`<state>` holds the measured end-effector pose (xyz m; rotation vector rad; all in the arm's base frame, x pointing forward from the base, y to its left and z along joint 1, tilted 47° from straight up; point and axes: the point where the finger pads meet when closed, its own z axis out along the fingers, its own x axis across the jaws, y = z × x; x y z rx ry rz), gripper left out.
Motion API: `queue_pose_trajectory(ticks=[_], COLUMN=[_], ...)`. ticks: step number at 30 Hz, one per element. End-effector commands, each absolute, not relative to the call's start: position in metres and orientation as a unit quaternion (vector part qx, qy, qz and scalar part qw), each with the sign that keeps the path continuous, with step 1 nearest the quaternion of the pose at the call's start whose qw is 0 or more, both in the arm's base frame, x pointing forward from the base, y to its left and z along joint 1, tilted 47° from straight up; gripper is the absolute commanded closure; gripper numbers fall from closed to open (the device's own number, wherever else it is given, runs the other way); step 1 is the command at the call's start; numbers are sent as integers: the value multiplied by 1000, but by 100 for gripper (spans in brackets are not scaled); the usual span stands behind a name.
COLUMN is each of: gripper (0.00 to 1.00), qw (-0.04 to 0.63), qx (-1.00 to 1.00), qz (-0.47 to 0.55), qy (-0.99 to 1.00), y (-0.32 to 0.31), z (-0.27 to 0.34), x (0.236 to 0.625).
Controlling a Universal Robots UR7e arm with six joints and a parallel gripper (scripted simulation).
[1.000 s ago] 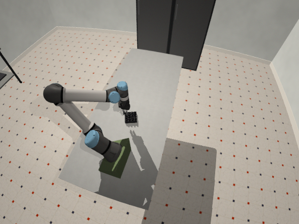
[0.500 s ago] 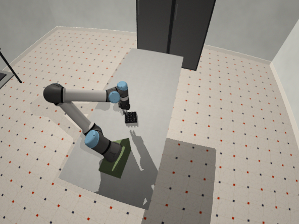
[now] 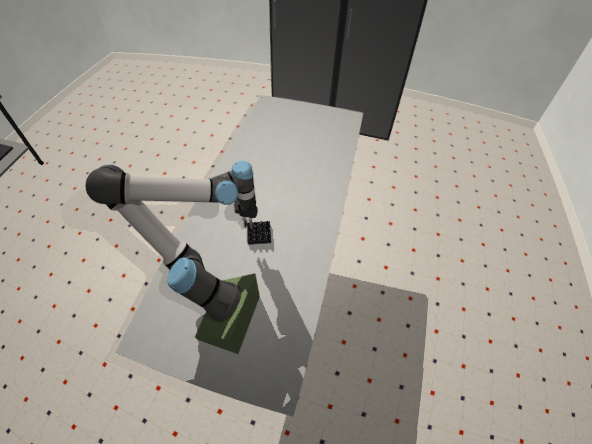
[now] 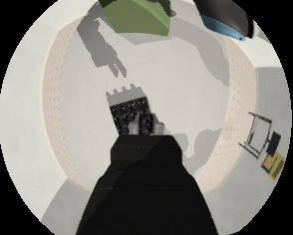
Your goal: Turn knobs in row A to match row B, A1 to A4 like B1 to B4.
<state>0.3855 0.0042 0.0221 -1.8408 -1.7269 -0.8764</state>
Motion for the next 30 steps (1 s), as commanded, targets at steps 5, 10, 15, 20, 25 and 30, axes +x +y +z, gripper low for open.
queue_pose_trajectory(ticks=[5,10,15,20,25,30], gripper=[54,54,54,54,54,54], qw=[232,232,232,232,232,232], qx=[-670,-670,-670,-670,-670,-670], qz=[-319,-319,-319,-319,-319,-319], qy=[-629,-629,-629,-629,-629,-629], y=[5,6,9,12,16,21], z=[21,19,17,14,9,5], x=[386,386,387,388,388,389])
